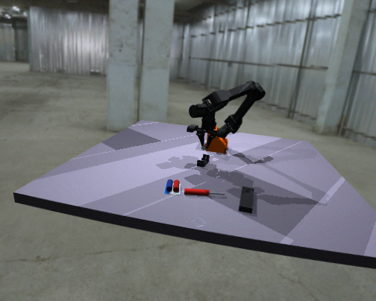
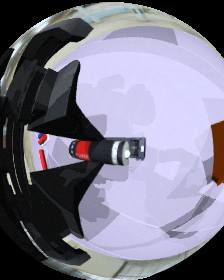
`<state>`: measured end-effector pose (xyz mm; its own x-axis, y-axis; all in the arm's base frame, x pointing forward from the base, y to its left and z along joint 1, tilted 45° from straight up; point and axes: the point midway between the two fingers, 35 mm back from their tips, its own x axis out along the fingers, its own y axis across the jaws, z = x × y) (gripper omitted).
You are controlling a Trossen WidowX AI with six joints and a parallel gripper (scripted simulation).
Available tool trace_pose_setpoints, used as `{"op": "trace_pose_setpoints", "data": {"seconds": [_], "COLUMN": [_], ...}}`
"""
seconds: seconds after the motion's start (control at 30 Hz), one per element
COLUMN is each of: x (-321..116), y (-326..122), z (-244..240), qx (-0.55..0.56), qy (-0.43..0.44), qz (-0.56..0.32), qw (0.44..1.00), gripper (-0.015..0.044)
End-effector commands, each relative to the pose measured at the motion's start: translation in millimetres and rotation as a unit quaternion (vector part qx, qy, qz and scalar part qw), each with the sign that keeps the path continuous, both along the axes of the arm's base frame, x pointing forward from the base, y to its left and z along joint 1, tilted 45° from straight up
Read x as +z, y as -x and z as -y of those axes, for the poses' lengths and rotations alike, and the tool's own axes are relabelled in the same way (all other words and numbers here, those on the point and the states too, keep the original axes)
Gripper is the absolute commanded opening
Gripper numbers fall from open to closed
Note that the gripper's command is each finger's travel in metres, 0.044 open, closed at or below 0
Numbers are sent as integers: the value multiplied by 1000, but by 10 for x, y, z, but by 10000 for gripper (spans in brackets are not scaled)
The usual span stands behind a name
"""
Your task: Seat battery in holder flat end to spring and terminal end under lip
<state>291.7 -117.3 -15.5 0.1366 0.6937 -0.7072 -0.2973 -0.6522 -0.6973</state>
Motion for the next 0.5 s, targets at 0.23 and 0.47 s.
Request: {"op": "trace_pose_setpoints", "data": {"seconds": [0.23,0.47], "x": [-157,-277], "y": [-21,-12], "z": [-145,-283], "qx": [45,88], "qy": [-22,-41], "qz": [-49,-84], "qw": [998,992], "gripper": [71,71]}}
